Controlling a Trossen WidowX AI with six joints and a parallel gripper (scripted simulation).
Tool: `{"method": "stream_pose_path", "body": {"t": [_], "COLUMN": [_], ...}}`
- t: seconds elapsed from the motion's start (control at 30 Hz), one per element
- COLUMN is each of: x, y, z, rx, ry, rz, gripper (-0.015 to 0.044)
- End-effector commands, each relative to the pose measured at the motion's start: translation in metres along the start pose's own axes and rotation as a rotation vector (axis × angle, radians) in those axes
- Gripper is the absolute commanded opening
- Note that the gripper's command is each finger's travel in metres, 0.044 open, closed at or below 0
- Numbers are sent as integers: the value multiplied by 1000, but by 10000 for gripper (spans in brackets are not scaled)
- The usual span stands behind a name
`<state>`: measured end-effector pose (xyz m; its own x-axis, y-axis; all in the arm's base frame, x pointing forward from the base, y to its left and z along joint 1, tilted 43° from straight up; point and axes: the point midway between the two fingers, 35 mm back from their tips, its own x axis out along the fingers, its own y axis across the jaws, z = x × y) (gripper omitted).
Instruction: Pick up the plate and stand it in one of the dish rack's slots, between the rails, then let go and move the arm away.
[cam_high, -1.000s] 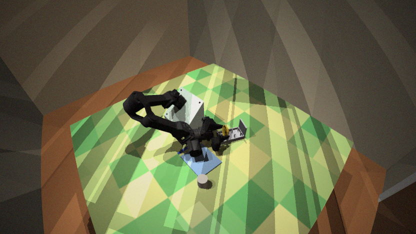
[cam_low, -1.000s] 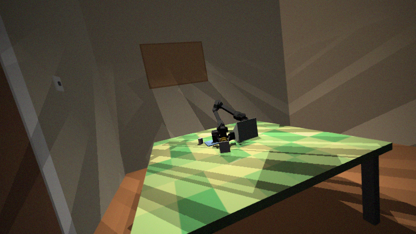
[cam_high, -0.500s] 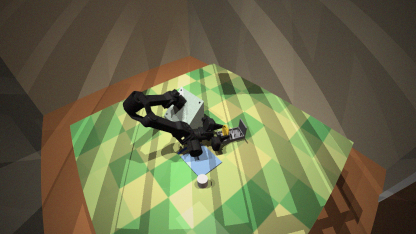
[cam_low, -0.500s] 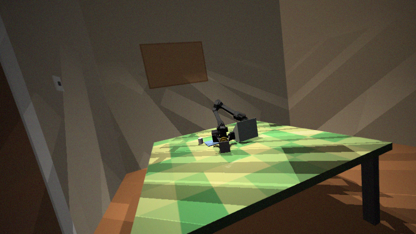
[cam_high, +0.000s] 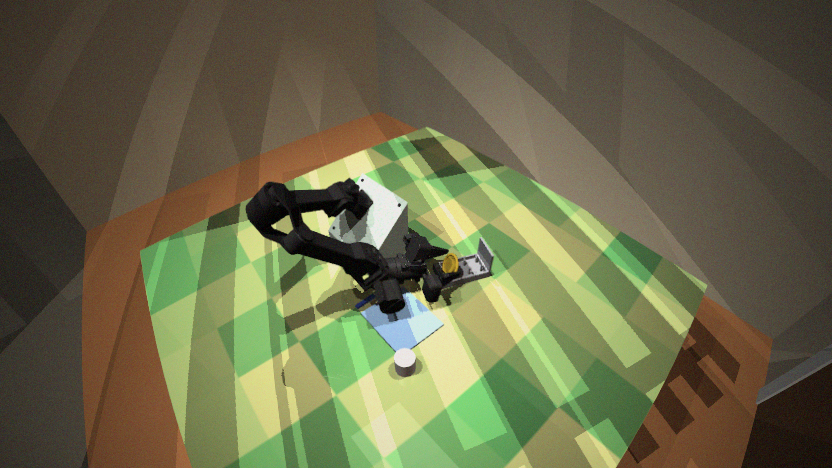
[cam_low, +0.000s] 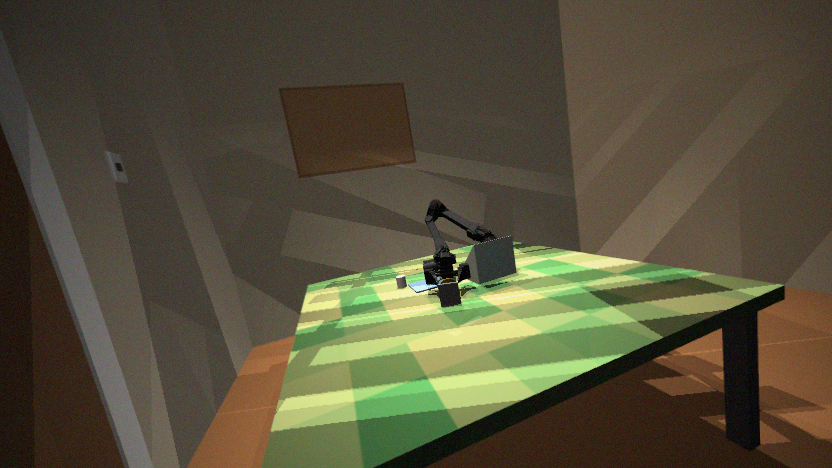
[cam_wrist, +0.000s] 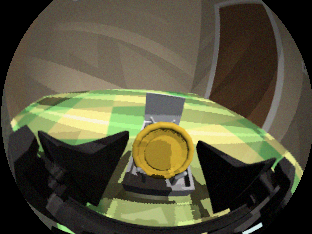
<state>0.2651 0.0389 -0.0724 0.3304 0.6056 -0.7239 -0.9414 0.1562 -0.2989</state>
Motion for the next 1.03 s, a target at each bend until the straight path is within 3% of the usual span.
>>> {"method": "stream_pose_path", "body": {"t": [0.0,0.13,0.5,0.67,1.0], "x": [0,-1,-16,-16,-11], "y": [0,-2,-8,-7,2], "z": [0,7,116,118,115], "rx": [0,-2,-15,3,245], "ry": [0,1,-23,-12,179], "rz": [0,1,-3,4,86], "gripper": [400,400,400,400,400]}}
